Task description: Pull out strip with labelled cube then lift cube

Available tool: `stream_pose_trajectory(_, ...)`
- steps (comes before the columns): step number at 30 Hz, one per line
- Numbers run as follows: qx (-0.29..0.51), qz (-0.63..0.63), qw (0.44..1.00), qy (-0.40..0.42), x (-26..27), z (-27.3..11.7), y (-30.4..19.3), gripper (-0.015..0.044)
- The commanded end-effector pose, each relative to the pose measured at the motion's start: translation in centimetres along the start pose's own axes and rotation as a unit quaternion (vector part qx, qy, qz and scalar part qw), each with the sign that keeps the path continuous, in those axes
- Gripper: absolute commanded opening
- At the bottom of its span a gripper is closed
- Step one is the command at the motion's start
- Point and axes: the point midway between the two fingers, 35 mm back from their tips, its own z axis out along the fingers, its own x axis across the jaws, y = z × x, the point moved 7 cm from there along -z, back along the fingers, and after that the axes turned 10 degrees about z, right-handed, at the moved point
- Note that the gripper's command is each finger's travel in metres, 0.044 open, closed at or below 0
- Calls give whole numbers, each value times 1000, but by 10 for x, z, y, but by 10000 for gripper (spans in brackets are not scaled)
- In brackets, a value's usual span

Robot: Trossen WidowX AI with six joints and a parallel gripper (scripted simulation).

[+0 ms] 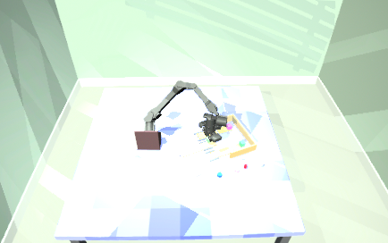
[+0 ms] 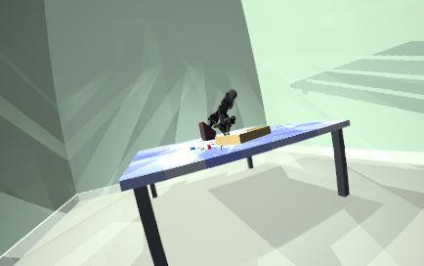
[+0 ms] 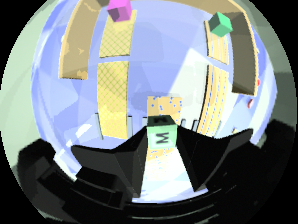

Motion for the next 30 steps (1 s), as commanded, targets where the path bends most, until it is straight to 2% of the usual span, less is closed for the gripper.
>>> stream_pose_trajectory(1,-1,-9,1000,-3,6,-14,-14,0)
stream_pose_trajectory(6,1,-18,1000,-3,12,-24,-32,0)
stream_pose_trajectory(26,2,-17,1000,-3,31,-24,-84,0)
stream_pose_trajectory(30,2,-17,1000,-4,30,-39,-83,0)
